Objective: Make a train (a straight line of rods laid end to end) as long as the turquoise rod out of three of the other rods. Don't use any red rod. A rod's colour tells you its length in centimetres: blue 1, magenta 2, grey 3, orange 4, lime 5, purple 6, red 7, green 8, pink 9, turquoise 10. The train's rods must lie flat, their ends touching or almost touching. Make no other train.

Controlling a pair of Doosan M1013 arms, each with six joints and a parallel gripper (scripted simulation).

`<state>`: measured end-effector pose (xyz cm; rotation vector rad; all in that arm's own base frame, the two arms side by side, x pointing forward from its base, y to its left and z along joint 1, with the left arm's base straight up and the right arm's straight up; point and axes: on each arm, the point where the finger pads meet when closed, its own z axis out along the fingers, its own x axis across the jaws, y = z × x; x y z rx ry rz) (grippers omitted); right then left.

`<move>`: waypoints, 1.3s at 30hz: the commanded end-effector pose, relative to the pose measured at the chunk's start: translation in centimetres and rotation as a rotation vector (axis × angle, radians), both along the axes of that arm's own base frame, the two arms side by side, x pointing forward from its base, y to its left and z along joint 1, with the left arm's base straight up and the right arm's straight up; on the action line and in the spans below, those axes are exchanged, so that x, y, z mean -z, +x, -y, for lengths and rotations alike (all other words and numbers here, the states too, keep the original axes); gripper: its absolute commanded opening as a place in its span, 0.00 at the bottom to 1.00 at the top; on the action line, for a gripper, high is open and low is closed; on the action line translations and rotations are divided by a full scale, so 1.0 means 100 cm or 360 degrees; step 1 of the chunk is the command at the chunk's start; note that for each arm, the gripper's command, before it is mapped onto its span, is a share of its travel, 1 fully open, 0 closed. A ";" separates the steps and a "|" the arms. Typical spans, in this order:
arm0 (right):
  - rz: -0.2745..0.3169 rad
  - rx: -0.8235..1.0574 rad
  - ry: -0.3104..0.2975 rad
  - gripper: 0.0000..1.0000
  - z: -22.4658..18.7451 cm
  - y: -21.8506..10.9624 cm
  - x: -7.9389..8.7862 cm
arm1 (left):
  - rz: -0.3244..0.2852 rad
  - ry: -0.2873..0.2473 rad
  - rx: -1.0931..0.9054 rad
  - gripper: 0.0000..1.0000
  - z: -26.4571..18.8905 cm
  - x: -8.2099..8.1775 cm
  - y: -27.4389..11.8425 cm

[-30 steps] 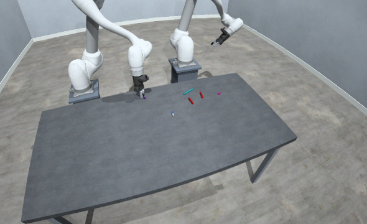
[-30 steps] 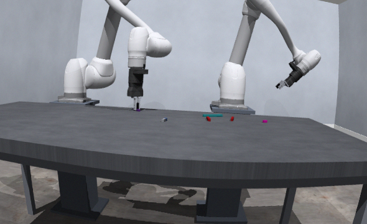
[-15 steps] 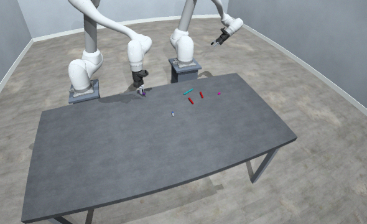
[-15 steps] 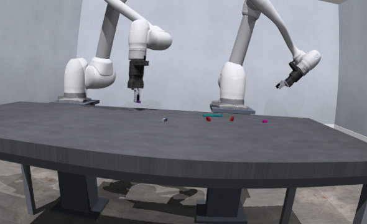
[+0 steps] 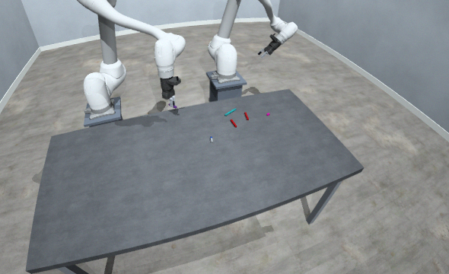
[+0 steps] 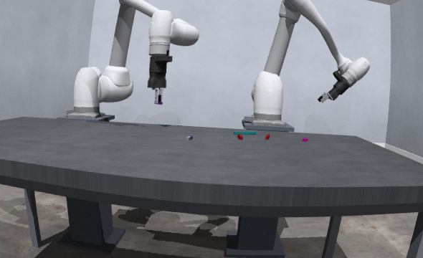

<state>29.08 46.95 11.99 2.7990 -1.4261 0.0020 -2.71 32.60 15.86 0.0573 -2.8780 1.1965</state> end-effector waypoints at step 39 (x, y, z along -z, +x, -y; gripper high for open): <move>-0.0001 0.1362 0.0000 0.24 -0.147 0.314 -0.002 | -0.0002 0.0005 -0.0003 1.00 0.003 0.000 -0.002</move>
